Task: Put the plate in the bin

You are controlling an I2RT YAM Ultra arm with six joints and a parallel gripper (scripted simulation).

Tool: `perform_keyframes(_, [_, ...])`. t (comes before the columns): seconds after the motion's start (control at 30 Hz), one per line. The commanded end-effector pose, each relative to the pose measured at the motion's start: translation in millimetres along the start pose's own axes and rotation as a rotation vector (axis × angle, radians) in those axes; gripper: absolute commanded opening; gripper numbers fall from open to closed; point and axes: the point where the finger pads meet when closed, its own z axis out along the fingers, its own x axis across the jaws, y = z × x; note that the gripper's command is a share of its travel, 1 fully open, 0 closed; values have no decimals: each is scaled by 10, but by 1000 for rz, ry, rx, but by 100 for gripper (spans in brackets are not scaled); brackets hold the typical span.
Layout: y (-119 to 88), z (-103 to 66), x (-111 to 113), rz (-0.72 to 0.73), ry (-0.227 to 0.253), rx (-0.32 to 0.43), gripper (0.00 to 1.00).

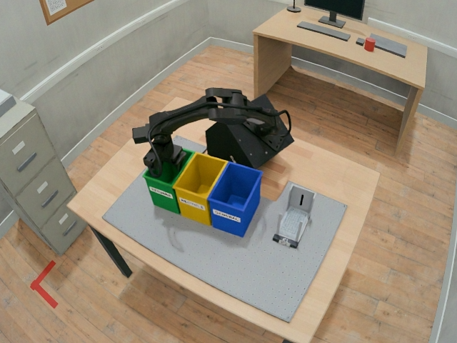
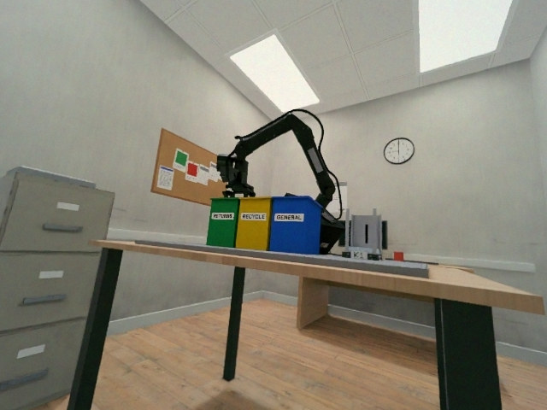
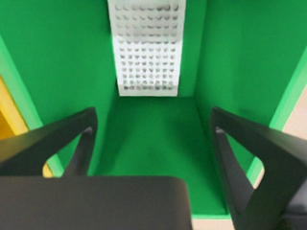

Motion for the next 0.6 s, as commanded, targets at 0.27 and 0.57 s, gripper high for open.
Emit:
perform_keyframes(0.27, [95,-158,-108,-3,-28,-42,82])
perform_keyframes(0.57, [108,-204,-95,-12,-32,-44,82])
